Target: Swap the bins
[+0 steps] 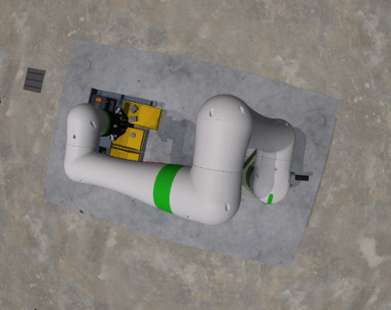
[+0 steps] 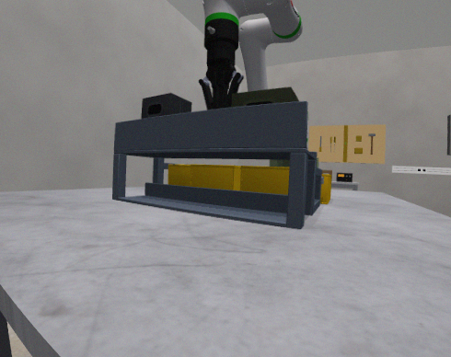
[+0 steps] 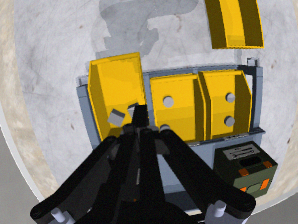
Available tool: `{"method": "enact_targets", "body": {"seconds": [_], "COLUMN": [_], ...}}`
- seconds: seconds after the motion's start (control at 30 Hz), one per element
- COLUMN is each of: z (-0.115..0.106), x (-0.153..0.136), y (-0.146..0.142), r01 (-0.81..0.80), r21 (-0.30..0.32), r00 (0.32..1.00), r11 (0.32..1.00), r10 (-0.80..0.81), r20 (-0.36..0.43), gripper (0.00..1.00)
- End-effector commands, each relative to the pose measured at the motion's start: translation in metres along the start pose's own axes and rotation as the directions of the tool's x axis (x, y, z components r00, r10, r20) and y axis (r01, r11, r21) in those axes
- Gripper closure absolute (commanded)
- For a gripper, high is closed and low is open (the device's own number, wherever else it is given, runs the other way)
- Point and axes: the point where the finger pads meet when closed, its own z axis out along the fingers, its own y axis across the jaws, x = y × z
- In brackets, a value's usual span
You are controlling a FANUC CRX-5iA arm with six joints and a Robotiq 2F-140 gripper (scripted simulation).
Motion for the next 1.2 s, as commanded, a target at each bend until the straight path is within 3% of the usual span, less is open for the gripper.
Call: {"method": "enact_targets", "body": {"seconds": [0.0,0.5,0.7,0.77,0.87,1.17], "z": [-0.001,-0.001,0.003,0.003,0.008,0.028], "x": [-0.001,0.0,0.017,0.017,0.035,0.099], "y": [0.0,-0.001,-0.009,-0.009,-0.017,-0.042], "r01": [0.0,0.014,0.253,0.253,0.478,0.791], "r21": [0.0,0.0,0.002,0.002,0.008,0.027], "r00": [1.0,1.0,0.967,0.967,0.878,0.612], "r11": [1.0,1.0,0.967,0.967,0.878,0.611], "r10": [0.0,-0.014,-0.253,-0.253,-0.478,-0.791], "r20": [0.002,0.003,0.011,0.011,0.018,-0.002], "gripper": [0.9,0.9,0.9,0.9,0.9,0.9]}}
